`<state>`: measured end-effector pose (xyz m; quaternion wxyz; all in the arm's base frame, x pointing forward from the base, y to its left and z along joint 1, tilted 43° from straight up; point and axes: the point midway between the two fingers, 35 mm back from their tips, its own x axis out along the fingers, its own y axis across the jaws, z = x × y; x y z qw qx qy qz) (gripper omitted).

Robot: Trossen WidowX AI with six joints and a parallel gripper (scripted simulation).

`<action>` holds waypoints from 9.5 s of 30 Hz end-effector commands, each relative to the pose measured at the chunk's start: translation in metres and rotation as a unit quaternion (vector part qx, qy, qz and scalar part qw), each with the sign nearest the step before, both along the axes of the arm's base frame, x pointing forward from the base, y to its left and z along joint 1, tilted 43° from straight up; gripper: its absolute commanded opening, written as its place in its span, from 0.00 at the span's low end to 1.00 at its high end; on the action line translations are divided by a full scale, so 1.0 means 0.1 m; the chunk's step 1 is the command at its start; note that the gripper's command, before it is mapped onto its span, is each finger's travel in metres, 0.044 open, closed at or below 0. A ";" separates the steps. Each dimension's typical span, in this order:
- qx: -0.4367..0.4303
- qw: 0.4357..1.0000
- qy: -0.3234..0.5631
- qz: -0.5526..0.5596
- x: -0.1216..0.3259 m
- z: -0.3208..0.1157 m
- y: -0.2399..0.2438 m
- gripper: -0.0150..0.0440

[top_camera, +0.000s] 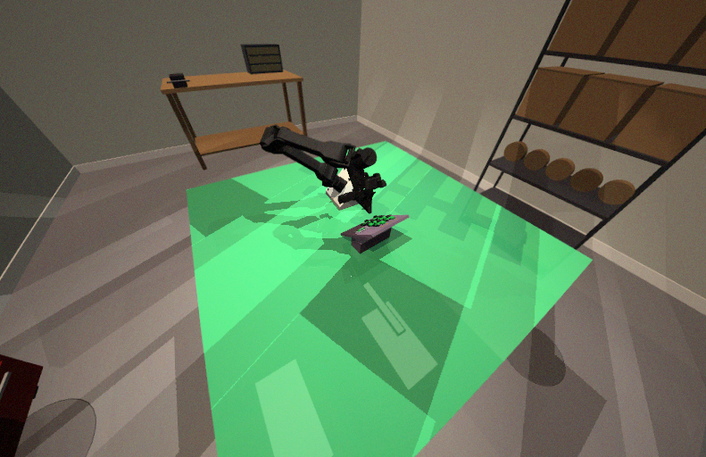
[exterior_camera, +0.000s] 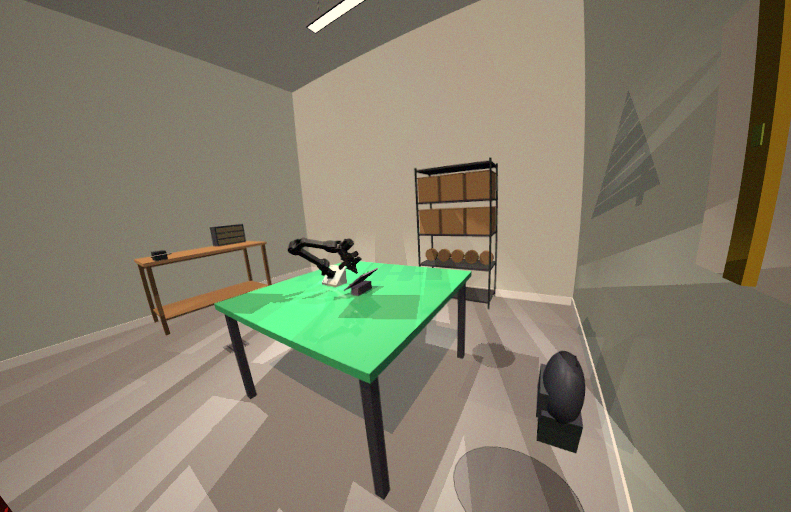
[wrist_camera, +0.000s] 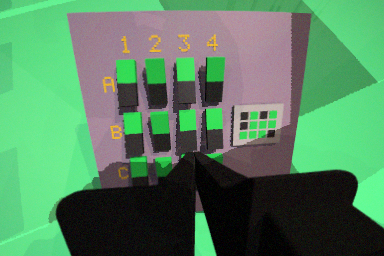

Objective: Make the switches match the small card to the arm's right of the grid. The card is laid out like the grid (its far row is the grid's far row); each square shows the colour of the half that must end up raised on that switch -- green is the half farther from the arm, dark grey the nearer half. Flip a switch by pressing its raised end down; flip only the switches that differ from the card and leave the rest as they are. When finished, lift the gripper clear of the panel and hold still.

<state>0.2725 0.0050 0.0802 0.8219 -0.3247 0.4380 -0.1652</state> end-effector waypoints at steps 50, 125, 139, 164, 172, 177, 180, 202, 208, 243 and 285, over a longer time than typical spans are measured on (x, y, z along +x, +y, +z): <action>0.000 1.000 0.000 0.004 0.15 -0.18 -0.16 0.25; -0.001 1.000 0.000 0.004 0.11 0.02 -0.28 0.25; -0.001 1.000 0.000 0.004 0.14 -0.02 -0.31 0.25; -0.001 1.000 0.000 0.004 0.15 -0.02 -0.32 0.25; -0.001 1.000 0.000 0.004 0.16 -0.03 -0.33 0.25; -0.001 1.000 0.000 0.004 0.16 -0.04 -0.33 0.25; -0.001 1.000 0.000 0.004 0.16 -0.04 -0.34 0.25; 0.001 1.000 0.011 -0.005 -0.13 0.30 0.00 0.25; 0.000 1.000 0.011 -0.005 -0.17 0.35 0.03 0.25; 0.001 1.000 0.000 0.004 -0.23 -0.60 0.06 0.25; 0.001 1.000 0.000 0.004 -0.20 -0.65 0.02 0.25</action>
